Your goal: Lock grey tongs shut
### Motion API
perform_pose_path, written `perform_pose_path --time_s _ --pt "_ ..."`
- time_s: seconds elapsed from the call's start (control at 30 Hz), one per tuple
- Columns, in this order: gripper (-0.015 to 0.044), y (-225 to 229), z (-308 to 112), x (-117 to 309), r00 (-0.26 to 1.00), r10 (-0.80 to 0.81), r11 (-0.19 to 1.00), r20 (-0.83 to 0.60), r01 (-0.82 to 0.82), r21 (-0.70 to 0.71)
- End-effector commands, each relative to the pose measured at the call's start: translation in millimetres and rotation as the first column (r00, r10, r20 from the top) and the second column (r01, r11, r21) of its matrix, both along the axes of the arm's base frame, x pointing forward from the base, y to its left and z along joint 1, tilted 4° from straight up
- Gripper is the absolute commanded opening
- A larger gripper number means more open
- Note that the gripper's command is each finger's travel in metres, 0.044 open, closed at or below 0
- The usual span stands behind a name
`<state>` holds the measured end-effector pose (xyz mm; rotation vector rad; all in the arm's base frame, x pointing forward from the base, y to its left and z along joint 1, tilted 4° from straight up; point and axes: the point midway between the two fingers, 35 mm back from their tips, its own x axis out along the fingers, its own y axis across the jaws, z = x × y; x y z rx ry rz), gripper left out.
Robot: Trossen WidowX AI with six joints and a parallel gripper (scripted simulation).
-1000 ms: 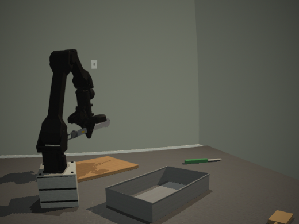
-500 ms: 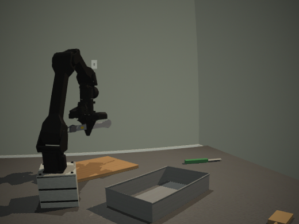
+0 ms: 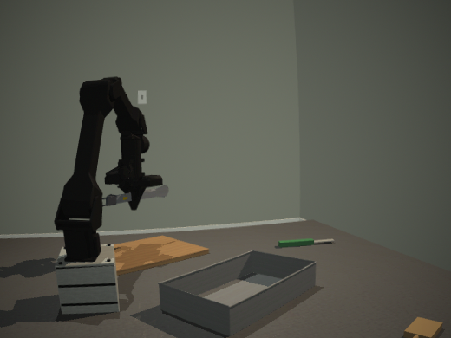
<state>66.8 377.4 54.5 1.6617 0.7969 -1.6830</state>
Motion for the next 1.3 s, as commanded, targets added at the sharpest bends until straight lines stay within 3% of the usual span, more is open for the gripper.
perform_pose_path --time_s 0.0,1.27 --pt "-0.0150 -1.3 -7.5 -0.6 1.000 -0.005 1.000 -0.004 0.005 -0.005" --pt "-0.0150 -3.6 -70.1 -1.0 1.000 -0.005 1.000 -0.004 0.005 -0.005"
